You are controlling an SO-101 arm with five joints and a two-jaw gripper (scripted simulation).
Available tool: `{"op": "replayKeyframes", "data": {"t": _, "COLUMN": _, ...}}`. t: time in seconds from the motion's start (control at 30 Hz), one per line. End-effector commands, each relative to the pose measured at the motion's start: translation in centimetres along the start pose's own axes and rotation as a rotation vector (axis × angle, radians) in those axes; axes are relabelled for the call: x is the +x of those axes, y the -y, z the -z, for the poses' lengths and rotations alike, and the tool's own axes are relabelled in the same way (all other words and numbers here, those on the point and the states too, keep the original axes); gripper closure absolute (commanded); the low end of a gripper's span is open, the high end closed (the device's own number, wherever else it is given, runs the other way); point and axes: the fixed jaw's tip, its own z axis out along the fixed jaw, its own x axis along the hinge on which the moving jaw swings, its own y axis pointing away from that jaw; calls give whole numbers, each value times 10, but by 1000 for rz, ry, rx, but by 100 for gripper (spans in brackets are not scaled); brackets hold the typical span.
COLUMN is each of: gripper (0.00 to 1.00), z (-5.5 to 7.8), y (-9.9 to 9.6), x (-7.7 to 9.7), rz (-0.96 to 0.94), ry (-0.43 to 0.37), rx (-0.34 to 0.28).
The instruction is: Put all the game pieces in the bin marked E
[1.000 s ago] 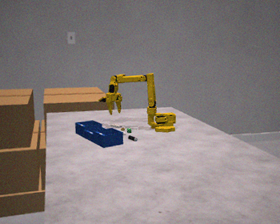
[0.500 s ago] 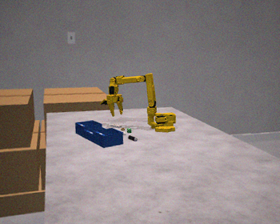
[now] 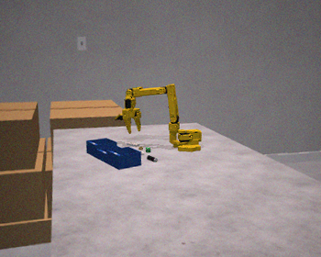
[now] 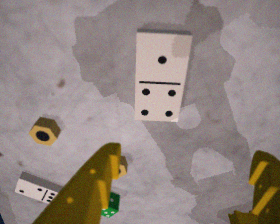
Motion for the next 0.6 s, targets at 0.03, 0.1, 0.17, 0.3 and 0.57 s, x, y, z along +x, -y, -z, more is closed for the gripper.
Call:
{"op": "replayKeyframes", "data": {"t": 0.03, "gripper": 71, "z": 1, "y": -1, "x": -4, "rz": -18, "ry": 22, "rx": -14}}
{"op": "replayKeyframes", "data": {"t": 0.1, "gripper": 71, "z": -2, "y": -1, "x": -4, "rz": -18, "ry": 22, "rx": -14}}
{"op": "replayKeyframes", "data": {"t": 0.17, "gripper": 71, "z": -5, "y": -1, "x": -5, "rz": -18, "ry": 22, "rx": -14}}
{"op": "replayKeyframes", "data": {"t": 0.3, "gripper": 71, "z": -8, "y": -1, "x": -5, "rz": -18, "ry": 22, "rx": -14}}
{"op": "replayKeyframes", "data": {"t": 0.57, "gripper": 71, "z": -25, "y": -2, "x": -6, "rz": -18, "ry": 22, "rx": -14}}
